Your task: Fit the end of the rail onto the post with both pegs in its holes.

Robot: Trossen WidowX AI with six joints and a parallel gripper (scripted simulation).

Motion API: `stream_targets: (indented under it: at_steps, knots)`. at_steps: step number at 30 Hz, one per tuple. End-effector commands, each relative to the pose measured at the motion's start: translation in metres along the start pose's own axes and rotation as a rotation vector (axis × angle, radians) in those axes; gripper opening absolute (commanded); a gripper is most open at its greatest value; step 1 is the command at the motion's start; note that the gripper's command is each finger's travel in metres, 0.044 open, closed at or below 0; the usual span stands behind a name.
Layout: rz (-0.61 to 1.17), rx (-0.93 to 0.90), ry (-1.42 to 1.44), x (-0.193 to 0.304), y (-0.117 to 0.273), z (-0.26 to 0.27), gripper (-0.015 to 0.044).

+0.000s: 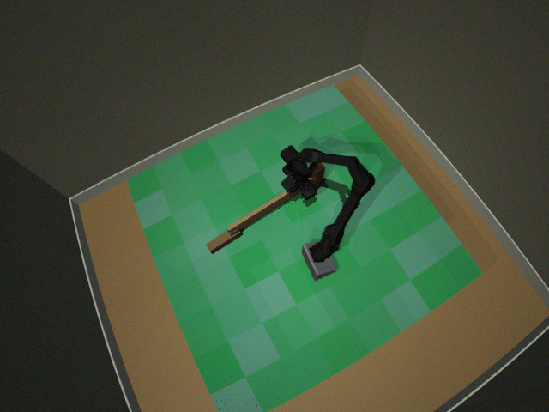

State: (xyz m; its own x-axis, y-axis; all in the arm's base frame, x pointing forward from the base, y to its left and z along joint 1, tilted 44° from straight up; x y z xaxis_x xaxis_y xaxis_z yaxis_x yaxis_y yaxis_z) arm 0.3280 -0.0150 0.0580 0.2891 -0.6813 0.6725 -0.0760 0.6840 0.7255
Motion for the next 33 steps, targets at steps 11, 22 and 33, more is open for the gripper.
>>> stream_targets:
  at_steps: [11, 22, 33]
  knots:
    - [-0.004, 0.002, 0.003, 0.0004, 0.0002, 0.0, 0.0026]
    - [-0.004, 0.002, 0.003, 0.0004, 0.0002, 0.0, 0.0315]
    - [-0.004, 0.002, 0.003, -0.0014, 0.0018, -0.0003, 0.044]
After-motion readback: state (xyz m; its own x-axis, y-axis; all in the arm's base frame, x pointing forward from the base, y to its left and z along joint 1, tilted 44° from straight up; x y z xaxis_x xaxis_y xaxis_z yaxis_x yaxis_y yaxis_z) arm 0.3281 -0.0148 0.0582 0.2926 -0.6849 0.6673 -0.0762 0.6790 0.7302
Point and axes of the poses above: the point midway between the two fingers, 35 mm back from their tips, its own y axis back along the fingers, its own z axis across the jaws, x = y × z, the point moved 1 cm from there along y, back along the fingers, and after that the axes turned 3 degrees about y, right-handed, at the moved point
